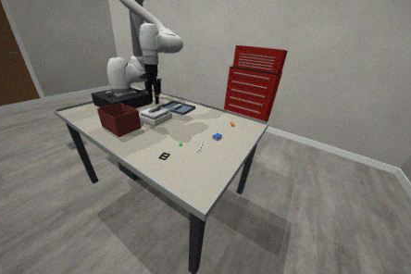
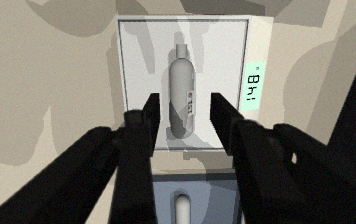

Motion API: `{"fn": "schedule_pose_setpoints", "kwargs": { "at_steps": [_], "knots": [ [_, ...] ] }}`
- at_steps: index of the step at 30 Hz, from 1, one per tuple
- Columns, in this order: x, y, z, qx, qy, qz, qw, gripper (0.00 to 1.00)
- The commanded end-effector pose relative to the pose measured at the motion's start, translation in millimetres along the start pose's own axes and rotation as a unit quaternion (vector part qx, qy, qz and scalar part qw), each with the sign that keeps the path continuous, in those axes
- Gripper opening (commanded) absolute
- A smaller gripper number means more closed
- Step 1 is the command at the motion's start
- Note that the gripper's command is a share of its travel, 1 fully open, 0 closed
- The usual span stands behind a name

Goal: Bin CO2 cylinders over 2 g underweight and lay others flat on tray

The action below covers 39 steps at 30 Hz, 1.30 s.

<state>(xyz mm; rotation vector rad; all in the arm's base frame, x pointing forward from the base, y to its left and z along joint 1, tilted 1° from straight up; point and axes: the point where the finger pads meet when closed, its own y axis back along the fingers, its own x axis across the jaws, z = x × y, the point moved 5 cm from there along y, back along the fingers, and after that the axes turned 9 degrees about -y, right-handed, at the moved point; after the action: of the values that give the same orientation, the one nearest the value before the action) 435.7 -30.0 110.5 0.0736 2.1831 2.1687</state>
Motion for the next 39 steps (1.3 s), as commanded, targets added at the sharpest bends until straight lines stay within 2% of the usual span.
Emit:
{"fn": "schedule_pose_setpoints", "kwargs": {
  "at_steps": [1,7,13,32,33,39],
  "knots": [
    [0,-16.0,0,-0.001,0.002,-0.001,1.0,0.39],
    [0,-37.7,0,-0.001,0.002,-0.001,1.0,0.39],
    [0,-50.5,0,-0.001,0.002,-0.001,1.0,0.39],
    [-2,-52.8,-1,-0.001,0.002,-0.003,1.0,0.39],
    [-2,-52.8,-1,-0.001,0.002,-0.003,1.0,0.1],
    [-2,-52.8,-1,-0.001,0.002,-0.003,1.0,0.1]
  ]
}}
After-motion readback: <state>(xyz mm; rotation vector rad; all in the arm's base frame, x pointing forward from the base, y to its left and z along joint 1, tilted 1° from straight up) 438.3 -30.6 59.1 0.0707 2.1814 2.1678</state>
